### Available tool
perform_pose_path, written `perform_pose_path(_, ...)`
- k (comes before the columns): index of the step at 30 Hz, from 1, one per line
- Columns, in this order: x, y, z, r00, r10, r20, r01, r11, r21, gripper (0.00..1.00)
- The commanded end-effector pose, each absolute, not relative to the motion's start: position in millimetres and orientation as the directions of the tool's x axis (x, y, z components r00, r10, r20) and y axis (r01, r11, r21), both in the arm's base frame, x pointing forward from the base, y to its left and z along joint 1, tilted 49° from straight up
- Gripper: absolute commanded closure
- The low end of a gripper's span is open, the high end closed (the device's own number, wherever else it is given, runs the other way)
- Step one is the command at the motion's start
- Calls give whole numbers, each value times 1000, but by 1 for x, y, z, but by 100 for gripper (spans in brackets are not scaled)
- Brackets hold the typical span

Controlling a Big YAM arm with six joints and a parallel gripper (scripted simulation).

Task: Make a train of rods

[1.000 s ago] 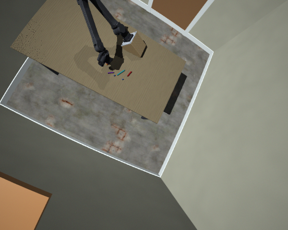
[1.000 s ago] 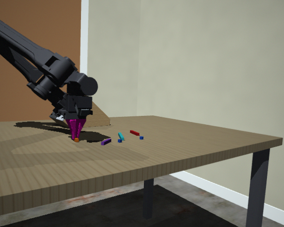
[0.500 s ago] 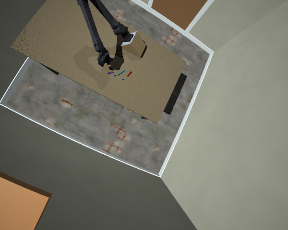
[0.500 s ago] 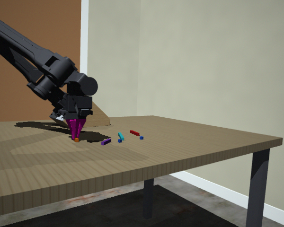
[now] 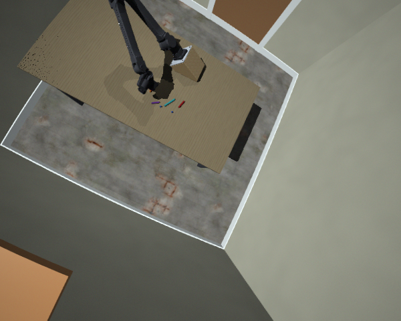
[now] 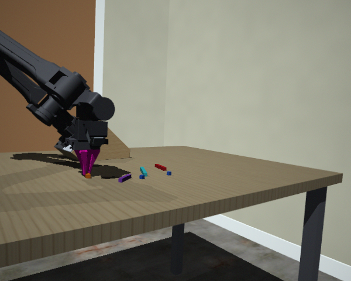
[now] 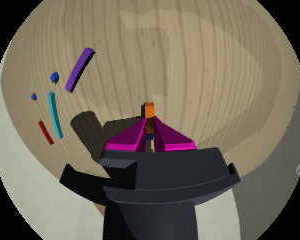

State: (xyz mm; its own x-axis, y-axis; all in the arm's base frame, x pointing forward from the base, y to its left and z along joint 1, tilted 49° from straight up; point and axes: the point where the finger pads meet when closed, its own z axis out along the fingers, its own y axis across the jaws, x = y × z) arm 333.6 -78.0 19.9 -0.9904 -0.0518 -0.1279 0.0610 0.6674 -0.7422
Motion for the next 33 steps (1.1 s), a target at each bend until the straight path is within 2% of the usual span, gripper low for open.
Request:
perform_pose_path(1,336,-80,17,-991,-54,-125,58,664,-745,96)
perform_pose_path(3,336,-80,17,-991,-54,-125,58,664,-745,96)
perform_pose_path(4,336,-80,17,-991,-54,-125,58,664,-745,92)
perform_pose_path(6,336,-80,17,-991,-54,-125,58,664,-745,92)
perform_pose_path(7,336,-80,17,-991,-54,-125,58,664,-745,88)
perform_pose_path(9,336,-80,17,-991,-54,-125,58,664,-745,88)
perform_pose_path(13,336,-80,17,-991,-54,-125,58,664,-745,80)
perform_pose_path(17,336,-80,17,-991,-54,-125,58,664,-745,80)
perform_pose_path(18,336,-80,17,-991,-54,-125,58,664,-745,77)
perform_pose_path(33,342,-67,23,-989,-69,-133,54,666,-744,77)
